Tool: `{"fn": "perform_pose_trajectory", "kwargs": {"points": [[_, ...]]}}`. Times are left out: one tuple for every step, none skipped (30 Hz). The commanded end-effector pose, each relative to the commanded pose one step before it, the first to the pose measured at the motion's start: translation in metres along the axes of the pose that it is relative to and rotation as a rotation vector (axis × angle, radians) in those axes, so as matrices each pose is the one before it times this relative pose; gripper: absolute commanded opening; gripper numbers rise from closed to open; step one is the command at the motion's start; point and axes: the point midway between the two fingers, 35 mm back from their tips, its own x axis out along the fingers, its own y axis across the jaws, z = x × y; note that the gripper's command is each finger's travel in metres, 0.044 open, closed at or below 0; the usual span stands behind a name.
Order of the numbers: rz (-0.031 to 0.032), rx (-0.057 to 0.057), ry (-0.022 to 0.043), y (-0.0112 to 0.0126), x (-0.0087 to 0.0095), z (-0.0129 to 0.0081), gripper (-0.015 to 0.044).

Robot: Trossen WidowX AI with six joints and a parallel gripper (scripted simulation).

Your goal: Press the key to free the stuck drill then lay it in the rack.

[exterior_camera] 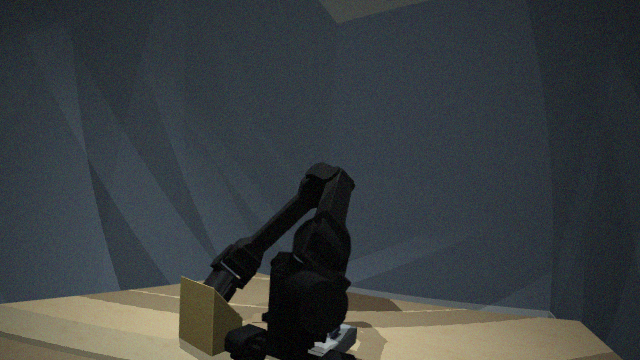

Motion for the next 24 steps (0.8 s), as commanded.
{"fn": "perform_pose_trajectory", "kwargs": {"points": [[0.00117, 0.0033, -0.00312, 0.00010, 0.00100, 0.00305, 0.0440], [0.00000, 0.0000, -0.00002, -0.00001, 0.00010, 0.00030, 0.0440], [0.00000, 0.0000, -0.00002, -0.00001, 0.00010, 0.00030, 0.0440], [0.00000, 0.0000, -0.00002, -0.00001, 0.00010, 0.00030, 0.0440], [0.00000, 0.0000, -0.00002, 0.00000, 0.00010, 0.00030, 0.0440], [0.00000, 0.0000, -0.00002, 0.00000, 0.00010, 0.00029, 0.0440], [0.00000, 0.0000, -0.00002, 0.00000, 0.00009, 0.00029, 0.0440], [0.00000, 0.0000, -0.00002, 0.00001, 0.00009, 0.00029, 0.0440], [0.00000, 0.0000, -0.00002, 0.00001, 0.00009, 0.00028, 0.0440], [0.00000, 0.0000, -0.00002, 0.00002, 0.00009, 0.00028, 0.0440], [-0.00171, -0.0038, 0.00348, -0.00040, -0.00097, -0.00275, 0.0414], [0.00000, 0.0000, 0.00000, 0.00000, 0.00000, 0.00000, 0.0387], [0.00000, 0.0000, 0.00000, 0.00000, 0.00000, 0.00000, 0.0361], [0.00000, 0.0000, 0.00000, 0.00000, 0.00000, 0.00000, 0.0335], [0.00000, 0.0000, 0.00000, 0.00000, 0.00000, 0.00000, 0.0309], [0.00000, 0.0000, 0.00000, 0.00000, 0.00000, 0.00000, 0.0282], [0.00000, 0.0000, 0.00000, 0.00000, 0.00000, 0.00000, 0.0256], [0.00000, 0.0000, 0.00000, 0.00000, 0.00000, 0.00000, 0.0230], [0.00000, 0.0000, 0.00000, 0.00000, 0.00000, 0.00000, 0.0204], [0.00000, 0.0000, 0.00000, 0.00000, 0.00000, 0.00000, 0.0177], [0.00000, 0.0000, 0.00000, 0.00000, 0.00000, 0.00000, 0.0151], [0.00000, 0.0000, 0.00000, 0.00000, 0.00000, 0.00000, 0.0125], [0.00000, 0.0000, 0.00000, 0.00000, 0.00000, 0.00000, 0.0099], [0.00000, 0.0000, 0.00000, 0.00000, 0.00000, 0.00000, 0.0072]]}}
